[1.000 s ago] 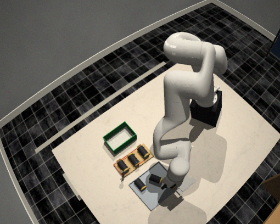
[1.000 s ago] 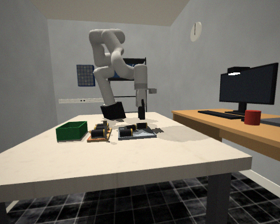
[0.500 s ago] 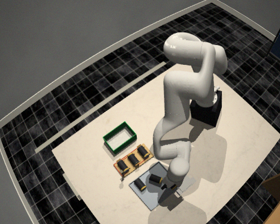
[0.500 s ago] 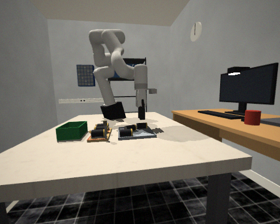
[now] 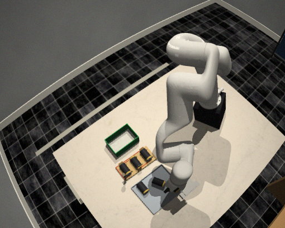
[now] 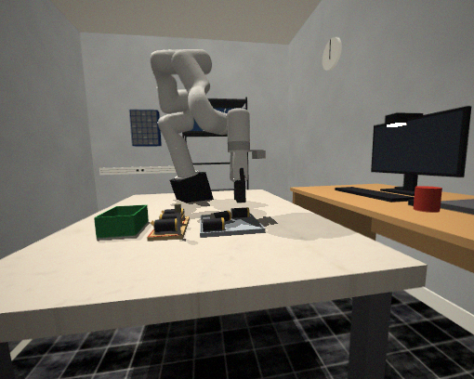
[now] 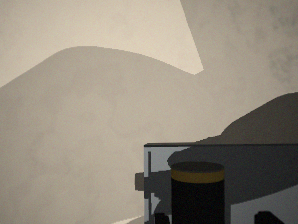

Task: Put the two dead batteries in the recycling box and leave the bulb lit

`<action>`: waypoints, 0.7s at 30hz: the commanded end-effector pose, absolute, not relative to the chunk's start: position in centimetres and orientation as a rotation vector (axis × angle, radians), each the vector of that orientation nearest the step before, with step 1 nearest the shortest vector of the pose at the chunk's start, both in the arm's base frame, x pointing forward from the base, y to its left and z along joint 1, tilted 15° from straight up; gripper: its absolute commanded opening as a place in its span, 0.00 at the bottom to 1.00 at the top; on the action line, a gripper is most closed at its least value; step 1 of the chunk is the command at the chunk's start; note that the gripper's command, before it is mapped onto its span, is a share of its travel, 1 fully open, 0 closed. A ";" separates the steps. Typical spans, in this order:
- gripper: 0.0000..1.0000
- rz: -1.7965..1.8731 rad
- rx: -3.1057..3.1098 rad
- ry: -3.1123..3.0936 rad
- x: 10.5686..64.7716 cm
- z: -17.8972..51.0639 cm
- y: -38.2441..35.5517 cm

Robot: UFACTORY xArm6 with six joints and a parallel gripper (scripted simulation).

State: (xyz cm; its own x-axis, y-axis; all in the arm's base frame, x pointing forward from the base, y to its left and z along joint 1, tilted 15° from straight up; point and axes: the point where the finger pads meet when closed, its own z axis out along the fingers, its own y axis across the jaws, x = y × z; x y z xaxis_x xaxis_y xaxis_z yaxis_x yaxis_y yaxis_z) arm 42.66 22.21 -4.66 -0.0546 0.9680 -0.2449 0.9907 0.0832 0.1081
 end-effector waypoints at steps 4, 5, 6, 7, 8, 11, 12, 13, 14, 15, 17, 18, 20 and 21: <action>0.51 -0.123 1.965 2.108 42.8 -4.5 22.3; 0.51 -0.123 1.965 2.108 42.8 -4.5 22.3; 0.51 -0.123 1.965 2.108 42.8 -4.5 22.3; 0.51 -0.123 1.965 2.108 42.8 -4.5 22.3; 0.51 -0.123 1.965 2.108 42.8 -4.5 22.3; 0.51 -0.123 1.965 2.108 42.8 -4.6 22.3; 0.51 -0.123 1.965 2.108 42.8 -4.8 22.3; 0.51 -0.123 1.965 2.108 42.9 -5.0 22.2; 0.51 -0.123 1.965 2.108 42.9 -5.4 22.1; 0.51 -0.123 1.965 2.108 43.0 -5.8 22.0; 0.51 -0.123 1.965 2.108 43.1 -6.7 21.8; 0.51 -0.123 1.965 2.108 43.1 -7.1 21.7; 0.51 -0.123 1.965 2.108 43.1 -7.1 21.7; 0.51 -0.123 1.965 2.108 43.2 -7.4 21.6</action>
